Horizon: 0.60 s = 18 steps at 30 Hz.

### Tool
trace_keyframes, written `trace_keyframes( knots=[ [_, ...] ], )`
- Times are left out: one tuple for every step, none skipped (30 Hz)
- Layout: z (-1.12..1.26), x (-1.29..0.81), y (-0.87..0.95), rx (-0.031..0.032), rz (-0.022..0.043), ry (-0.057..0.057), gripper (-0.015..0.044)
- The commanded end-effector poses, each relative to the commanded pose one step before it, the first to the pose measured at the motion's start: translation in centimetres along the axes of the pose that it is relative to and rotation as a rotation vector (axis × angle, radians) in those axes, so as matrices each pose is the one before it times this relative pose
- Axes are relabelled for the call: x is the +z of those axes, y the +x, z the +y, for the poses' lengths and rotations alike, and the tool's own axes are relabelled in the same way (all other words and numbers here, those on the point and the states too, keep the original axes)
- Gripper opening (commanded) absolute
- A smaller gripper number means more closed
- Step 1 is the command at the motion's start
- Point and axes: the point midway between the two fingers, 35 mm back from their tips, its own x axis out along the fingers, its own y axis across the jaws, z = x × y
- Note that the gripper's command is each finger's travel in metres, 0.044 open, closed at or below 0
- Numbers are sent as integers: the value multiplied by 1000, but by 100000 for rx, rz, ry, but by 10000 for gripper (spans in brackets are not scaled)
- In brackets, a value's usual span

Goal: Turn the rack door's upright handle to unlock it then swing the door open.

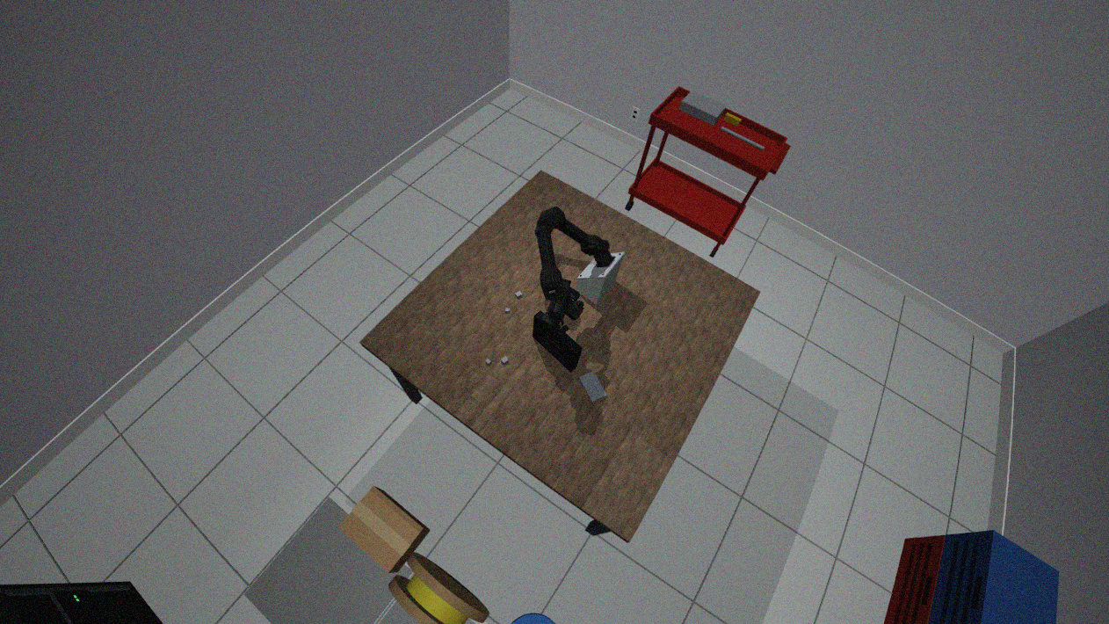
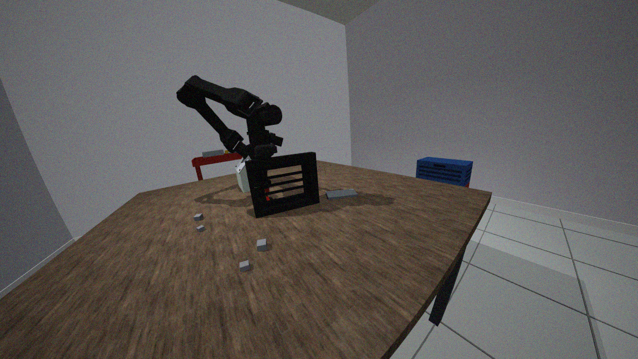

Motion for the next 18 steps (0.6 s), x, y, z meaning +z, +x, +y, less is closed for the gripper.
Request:
trace_keyframes(
  knots=[
    [-223, -67, -5, -543, 94, -113, 239],
    [0, 0, 0, 0, 0, 0, 232],
    [0, 0, 0, 0, 0, 0, 226],
    [0, 0, 0, 0, 0, 0, 219],
    [0, 0, 0, 0, 0, 0, 212],
    [0, 0, 0, 0, 0, 0, 206],
    [0, 0, 0, 0, 0, 0, 199],
    [0, 0, 0, 0, 0, 0, 192],
    [0, 0, 0, 0, 0, 0, 186],
    [0, 0, 0, 0, 0, 0, 179],
    [0, 0, 0, 0, 0, 0, 172],
    [0, 0, 0, 0, 0, 0, 166],
    [0, 0, 0, 0, 0, 0, 159],
    [0, 0, 0, 0, 0, 0, 152],
    [0, 0, 0, 0, 0, 0, 146],
    [0, 0, 0, 0, 0, 0, 139],
    [0, 0, 0, 0, 0, 0, 132],
    [0, 0, 0, 0, 0, 0, 126]
  ],
)
